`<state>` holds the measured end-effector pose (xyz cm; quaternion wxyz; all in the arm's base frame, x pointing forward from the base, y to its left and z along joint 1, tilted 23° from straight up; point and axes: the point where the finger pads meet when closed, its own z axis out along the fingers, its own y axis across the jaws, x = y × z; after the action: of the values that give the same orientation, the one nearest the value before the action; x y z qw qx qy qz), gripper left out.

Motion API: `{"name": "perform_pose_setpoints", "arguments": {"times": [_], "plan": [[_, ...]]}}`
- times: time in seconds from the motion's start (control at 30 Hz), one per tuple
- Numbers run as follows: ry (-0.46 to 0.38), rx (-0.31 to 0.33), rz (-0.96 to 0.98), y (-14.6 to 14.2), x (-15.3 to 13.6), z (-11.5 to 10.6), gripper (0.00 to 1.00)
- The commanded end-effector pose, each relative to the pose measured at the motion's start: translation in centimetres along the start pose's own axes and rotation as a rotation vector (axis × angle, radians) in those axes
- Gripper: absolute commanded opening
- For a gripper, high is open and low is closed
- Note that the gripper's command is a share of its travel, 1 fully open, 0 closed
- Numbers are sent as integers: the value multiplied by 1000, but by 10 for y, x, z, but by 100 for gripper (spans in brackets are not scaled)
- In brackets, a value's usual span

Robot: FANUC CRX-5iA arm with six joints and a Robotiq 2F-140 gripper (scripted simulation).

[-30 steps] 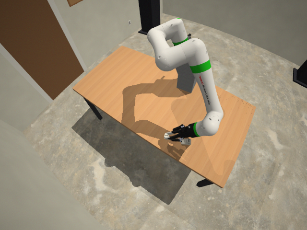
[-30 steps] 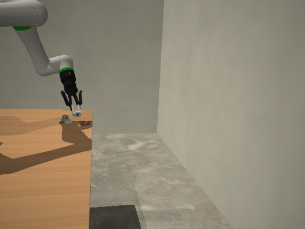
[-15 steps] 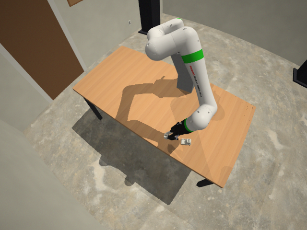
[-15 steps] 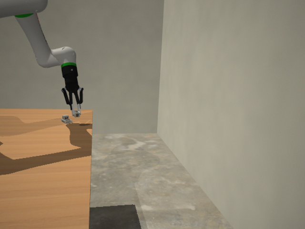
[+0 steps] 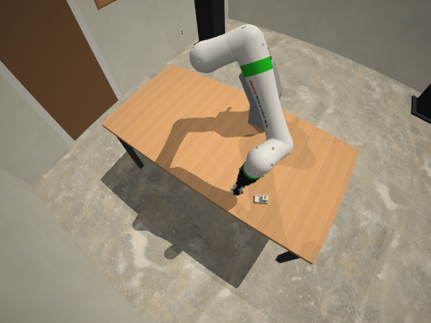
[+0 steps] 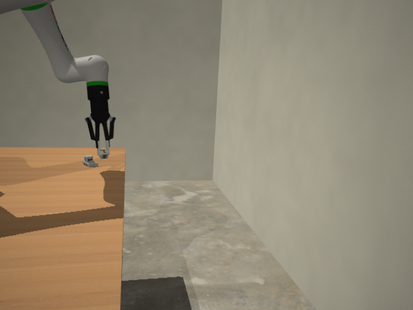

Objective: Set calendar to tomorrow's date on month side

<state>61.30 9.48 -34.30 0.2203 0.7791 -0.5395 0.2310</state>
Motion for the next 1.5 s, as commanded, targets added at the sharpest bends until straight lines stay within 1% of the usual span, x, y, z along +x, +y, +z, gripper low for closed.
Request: {"name": "perform_pose_setpoints", "arguments": {"times": [0.0,0.1,0.2,0.27,0.43,0.53,0.67,0.8,0.87,1.03,1.1,1.2,1.37,1.43,1.47], "plan": [[-49,-8,-2,1,0,1,25],[-144,-12,-4,2,1,2,25],[-228,-3,-2,0,3,1,25],[-253,2,0,-1,4,0,25],[-253,2,0,-1,7,0,25],[-279,-5,0,1,8,2,25],[-383,-16,-1,3,11,4,25],[-491,-4,-1,1,10,3,25],[-515,2,0,-1,10,2,25],[-515,2,0,-1,13,3,25],[-528,-2,0,0,14,4,25],[-591,-14,2,3,16,8,25],[-746,-6,0,1,16,7,25],[-776,2,-1,-1,16,5,25],[-776,2,-1,-1,16,5,25]]}}
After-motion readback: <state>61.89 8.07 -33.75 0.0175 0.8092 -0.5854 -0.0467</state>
